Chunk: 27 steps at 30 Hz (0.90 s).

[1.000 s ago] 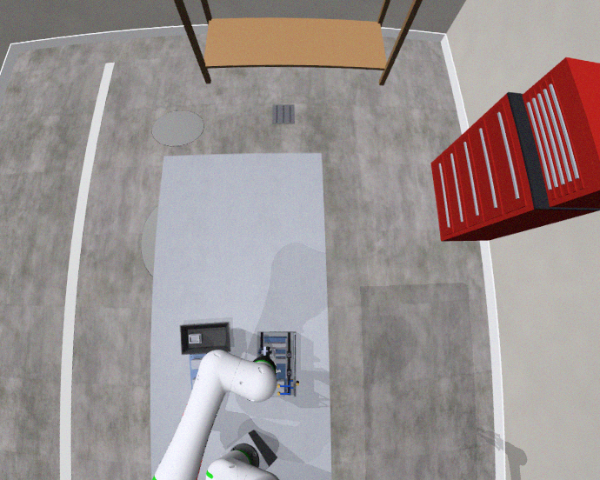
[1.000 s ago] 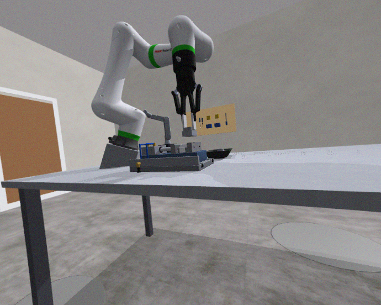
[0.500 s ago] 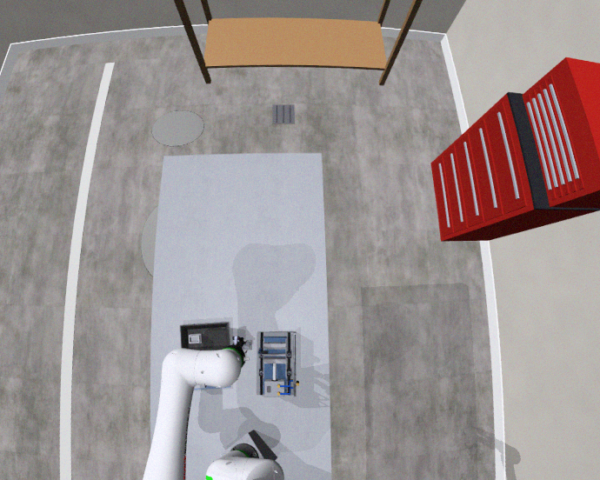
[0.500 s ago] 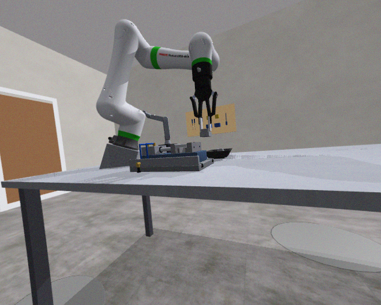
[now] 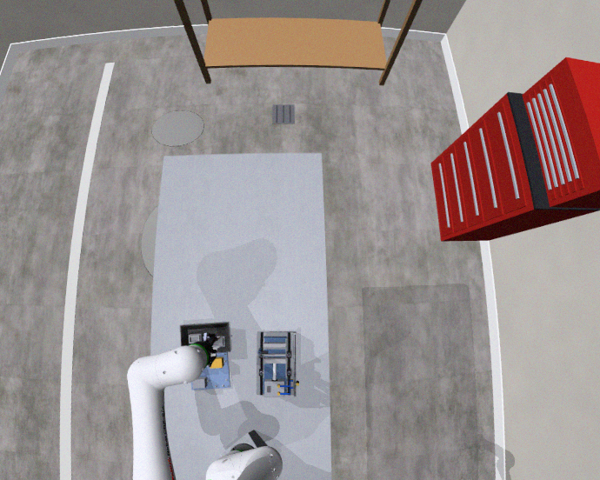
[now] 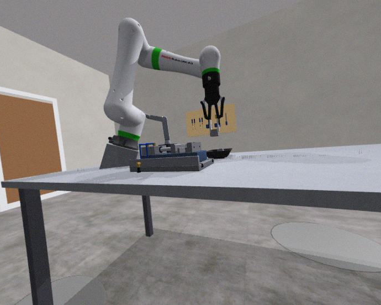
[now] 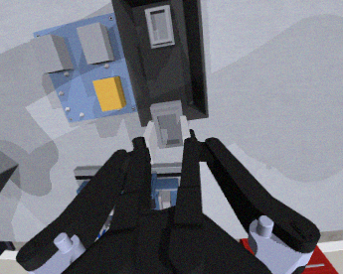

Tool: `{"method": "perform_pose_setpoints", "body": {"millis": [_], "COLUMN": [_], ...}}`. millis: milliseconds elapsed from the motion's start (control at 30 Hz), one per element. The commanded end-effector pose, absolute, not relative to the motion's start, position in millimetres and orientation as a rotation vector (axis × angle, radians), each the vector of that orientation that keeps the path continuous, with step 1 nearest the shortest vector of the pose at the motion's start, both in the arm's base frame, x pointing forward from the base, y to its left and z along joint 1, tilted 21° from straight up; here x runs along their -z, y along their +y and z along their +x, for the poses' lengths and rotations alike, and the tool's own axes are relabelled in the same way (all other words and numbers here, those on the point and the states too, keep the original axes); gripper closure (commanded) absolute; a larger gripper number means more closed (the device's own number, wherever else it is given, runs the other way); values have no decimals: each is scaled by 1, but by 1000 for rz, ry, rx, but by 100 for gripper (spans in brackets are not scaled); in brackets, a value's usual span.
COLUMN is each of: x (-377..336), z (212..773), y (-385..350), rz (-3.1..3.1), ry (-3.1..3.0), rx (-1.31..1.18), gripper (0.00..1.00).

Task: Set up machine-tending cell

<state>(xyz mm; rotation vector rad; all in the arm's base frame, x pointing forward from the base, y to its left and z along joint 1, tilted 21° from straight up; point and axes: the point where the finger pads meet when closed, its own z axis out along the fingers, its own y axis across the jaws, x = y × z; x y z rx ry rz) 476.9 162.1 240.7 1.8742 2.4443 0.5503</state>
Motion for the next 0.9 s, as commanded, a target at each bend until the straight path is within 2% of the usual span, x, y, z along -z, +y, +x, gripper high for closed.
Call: {"method": "perform_pose_setpoints", "body": {"millis": [0,867], "x": [-248,-252], "z": [472,469], "y": [187,197], "rz": [1866,1862], "ry": [2443,2444], "rx": [-554,-559], "gripper": [100,100]}}
